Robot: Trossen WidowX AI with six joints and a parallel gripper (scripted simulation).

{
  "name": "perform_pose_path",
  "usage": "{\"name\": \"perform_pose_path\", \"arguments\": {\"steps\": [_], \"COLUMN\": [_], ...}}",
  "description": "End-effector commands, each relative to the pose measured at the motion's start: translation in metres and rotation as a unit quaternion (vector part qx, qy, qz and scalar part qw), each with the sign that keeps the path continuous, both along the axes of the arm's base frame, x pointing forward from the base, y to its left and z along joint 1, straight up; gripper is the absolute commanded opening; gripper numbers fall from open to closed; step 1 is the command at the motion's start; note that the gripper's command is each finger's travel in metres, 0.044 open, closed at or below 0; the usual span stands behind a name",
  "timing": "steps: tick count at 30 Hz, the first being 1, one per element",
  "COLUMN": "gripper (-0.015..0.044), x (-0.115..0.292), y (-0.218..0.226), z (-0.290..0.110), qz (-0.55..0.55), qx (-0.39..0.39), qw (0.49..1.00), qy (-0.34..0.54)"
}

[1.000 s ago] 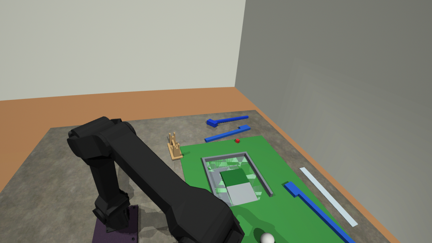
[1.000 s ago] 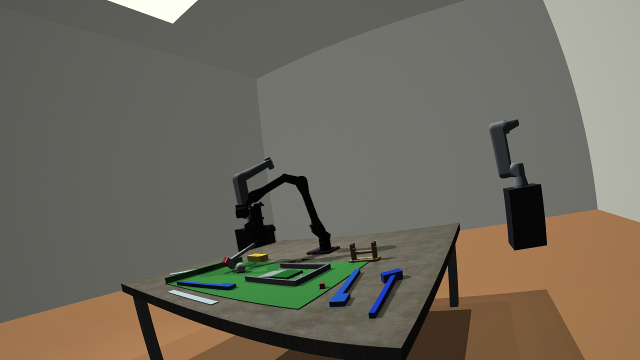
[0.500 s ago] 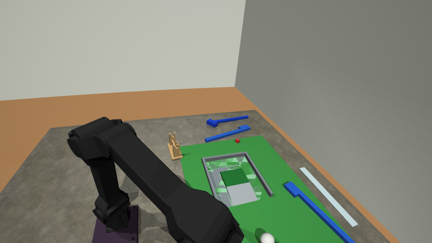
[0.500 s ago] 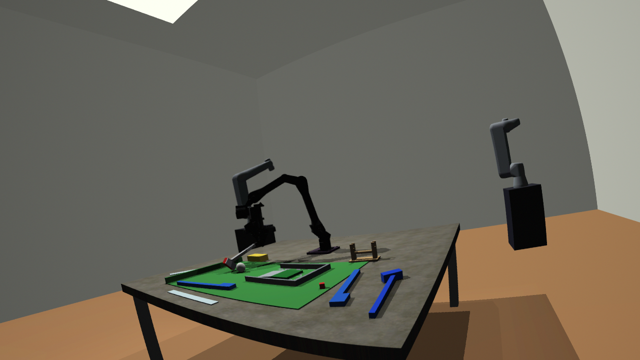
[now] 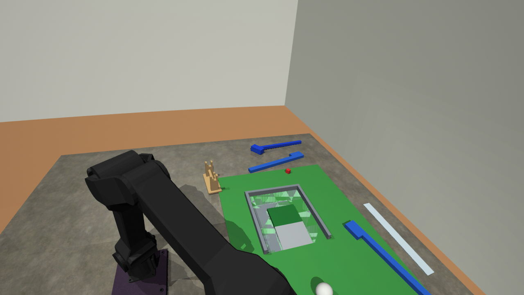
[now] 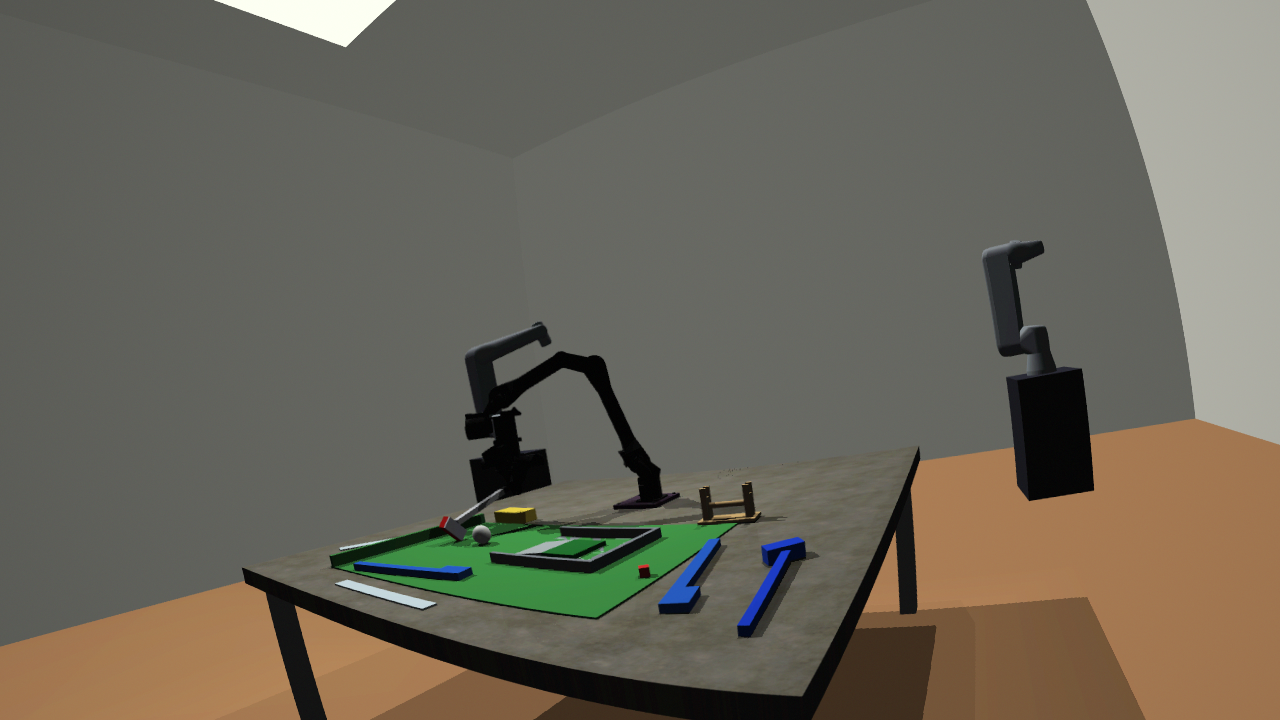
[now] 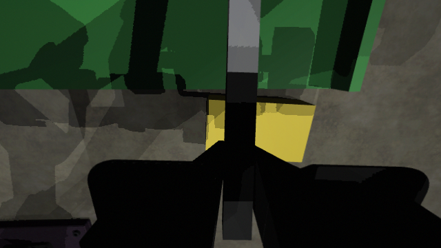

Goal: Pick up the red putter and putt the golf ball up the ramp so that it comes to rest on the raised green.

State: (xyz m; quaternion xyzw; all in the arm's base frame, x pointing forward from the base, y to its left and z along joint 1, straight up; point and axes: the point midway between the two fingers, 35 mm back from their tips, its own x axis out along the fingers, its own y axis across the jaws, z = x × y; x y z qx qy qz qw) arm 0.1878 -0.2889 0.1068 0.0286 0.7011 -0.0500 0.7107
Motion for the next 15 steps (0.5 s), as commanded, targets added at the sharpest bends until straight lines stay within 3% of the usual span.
{"name": "perform_pose_path", "arguments": {"steps": [1,4,12,15], "gripper": [0.0000,0.0000,0.0000,0.0000], "x": [0.000,0.004,0.018,0.016], "y": [0.000,0.010,0.125,0.134], "z": [0.000,0.001,-0.001,-0.002], "qz": [0.000,0.000,0.001,0.001], "qx": [0.000,0.000,0.003,0.003], "qw": [1.000,1.000,1.000,1.000], "qy": [0.000,0.000,-0.002,-0.002]}}
